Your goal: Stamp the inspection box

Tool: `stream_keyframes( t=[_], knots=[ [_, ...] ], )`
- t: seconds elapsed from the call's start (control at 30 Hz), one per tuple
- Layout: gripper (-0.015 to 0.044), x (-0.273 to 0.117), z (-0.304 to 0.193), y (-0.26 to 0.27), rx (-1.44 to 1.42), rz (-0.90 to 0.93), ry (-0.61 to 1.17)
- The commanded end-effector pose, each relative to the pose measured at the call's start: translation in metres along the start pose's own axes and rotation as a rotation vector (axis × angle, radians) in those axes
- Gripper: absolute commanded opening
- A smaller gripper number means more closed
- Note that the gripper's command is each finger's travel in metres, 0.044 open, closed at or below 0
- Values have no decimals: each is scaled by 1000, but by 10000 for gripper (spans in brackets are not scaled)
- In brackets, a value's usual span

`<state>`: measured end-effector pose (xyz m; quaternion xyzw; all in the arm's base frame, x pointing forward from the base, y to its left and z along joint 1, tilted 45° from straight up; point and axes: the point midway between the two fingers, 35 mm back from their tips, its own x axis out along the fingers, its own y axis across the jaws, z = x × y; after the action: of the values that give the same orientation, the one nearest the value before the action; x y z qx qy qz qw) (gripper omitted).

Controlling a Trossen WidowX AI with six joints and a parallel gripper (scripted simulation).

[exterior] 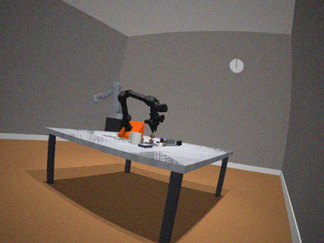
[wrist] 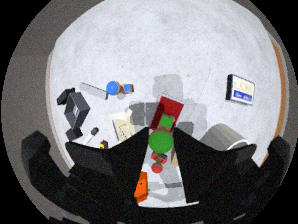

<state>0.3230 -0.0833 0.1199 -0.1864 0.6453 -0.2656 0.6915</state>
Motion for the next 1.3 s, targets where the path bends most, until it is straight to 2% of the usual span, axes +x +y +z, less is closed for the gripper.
stream_keyframes(
  t=[0.0,1.27],
  knots=[
    [0,3,-1,0,-7,-2,2],
    [0,28,-2,-4,-3,0,-1]
  ],
)
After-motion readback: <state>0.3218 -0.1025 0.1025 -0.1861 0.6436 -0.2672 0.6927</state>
